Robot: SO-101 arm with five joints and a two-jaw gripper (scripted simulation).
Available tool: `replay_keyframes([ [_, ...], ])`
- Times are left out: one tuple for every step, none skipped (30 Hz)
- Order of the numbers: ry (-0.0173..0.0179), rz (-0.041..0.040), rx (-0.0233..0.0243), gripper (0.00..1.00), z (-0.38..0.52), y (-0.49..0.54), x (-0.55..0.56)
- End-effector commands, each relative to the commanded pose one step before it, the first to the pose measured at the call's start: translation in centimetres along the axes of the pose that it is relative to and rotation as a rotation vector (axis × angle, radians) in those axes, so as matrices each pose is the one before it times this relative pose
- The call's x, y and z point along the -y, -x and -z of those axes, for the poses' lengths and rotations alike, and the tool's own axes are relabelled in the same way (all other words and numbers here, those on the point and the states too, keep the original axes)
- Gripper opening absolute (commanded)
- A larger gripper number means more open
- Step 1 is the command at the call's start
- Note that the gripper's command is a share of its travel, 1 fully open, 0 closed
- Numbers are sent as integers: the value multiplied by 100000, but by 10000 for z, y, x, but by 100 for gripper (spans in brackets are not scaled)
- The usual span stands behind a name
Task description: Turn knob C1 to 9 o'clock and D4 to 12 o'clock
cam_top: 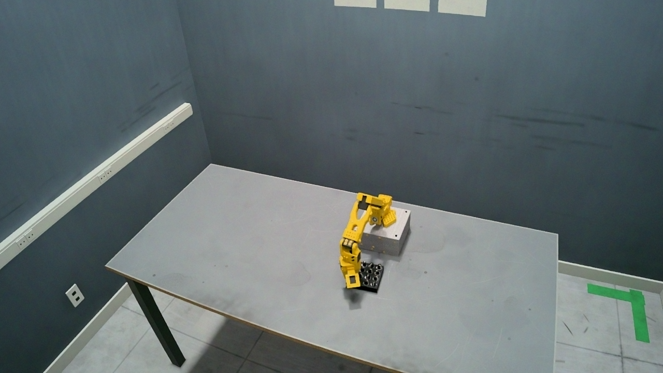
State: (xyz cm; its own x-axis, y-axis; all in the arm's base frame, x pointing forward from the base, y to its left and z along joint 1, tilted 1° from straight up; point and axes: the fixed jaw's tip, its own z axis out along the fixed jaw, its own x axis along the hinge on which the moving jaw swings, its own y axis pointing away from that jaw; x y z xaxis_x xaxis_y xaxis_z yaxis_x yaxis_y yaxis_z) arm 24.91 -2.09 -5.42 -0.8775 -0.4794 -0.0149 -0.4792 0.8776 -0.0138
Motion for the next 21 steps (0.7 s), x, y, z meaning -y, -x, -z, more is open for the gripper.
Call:
replay_keyframes([
  [1048,6452,-941,1,-1284,-2476,-297],
  [-1,1747,2,1,-1,-100,6],
  [2,1744,-1,1,5,-105,-3],
  [0,0,0,1,0,0,0],
  [0,0,0,1,0,0,0],
  [0,1747,-1,1,-3,-98,4],
  [-1,1744,1,1,-2,-102,-4],
  [2,1747,1,1,5,-103,6],
  [-1,1744,-2,1,-1,-96,-1],
  [-1,1747,1,1,-1,-103,3],
  [2,1744,1,1,-1,-97,2],
  [-1,1747,1,1,5,-103,-1],
  [-1,1747,0,1,-1,-103,-3],
  [-1,1744,0,1,-1,-98,3],
  [3,1747,-3,1,-1,-98,1],
  [-1,1744,0,1,-1,-105,4],
  [-1,1747,0,1,5,-98,-3],
  [0,1744,0,1,-1,-99,2],
  [0,1747,0,1,-1,-105,-2],
  [0,1744,0,1,-1,-100,4],
  [0,0,0,1,0,0,0],
])
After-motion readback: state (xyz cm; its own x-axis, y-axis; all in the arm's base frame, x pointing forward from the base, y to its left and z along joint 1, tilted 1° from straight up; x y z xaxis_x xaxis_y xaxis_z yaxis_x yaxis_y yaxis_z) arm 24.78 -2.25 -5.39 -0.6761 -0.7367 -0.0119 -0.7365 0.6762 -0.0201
